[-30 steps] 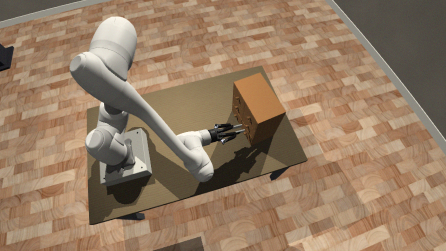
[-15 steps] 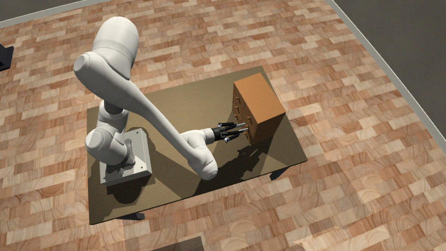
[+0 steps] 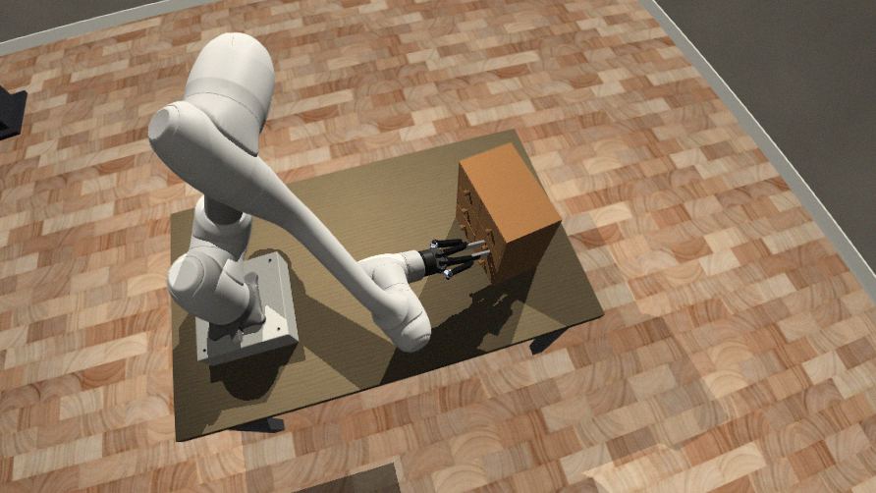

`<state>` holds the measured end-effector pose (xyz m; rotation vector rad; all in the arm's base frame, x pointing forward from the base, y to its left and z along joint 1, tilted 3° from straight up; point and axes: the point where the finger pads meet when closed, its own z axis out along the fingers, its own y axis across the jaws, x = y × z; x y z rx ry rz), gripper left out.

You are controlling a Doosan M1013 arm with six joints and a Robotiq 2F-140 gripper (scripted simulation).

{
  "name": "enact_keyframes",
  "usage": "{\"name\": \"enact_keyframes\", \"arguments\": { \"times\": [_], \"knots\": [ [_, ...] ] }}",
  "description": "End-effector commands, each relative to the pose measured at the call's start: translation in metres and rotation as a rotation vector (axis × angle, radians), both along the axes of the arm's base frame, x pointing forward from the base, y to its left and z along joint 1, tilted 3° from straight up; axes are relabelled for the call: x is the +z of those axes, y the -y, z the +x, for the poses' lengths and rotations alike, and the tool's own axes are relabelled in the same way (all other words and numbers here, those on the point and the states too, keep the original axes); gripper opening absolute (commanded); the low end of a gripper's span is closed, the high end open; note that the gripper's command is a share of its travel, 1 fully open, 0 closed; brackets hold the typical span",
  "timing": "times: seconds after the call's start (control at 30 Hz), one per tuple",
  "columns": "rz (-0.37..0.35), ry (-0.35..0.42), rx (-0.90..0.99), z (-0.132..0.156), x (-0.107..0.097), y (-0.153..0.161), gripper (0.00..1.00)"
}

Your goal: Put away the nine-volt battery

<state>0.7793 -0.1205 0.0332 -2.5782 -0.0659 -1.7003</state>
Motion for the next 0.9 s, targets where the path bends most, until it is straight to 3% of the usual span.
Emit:
{"name": "enact_keyframes", "arguments": {
  "times": [0.0, 0.57, 0.6, 0.87],
  "knots": [
    [0.0, 0.0, 0.0, 0.0001, 0.0001, 0.0, 0.2],
    [0.0, 0.0, 0.0, 0.0001, 0.0001, 0.0, 0.2],
    [0.0, 0.0, 0.0, 0.0001, 0.0001, 0.0, 0.08],
    [0.0, 0.0, 0.0, 0.0001, 0.0001, 0.0, 0.08]
  ]
}}
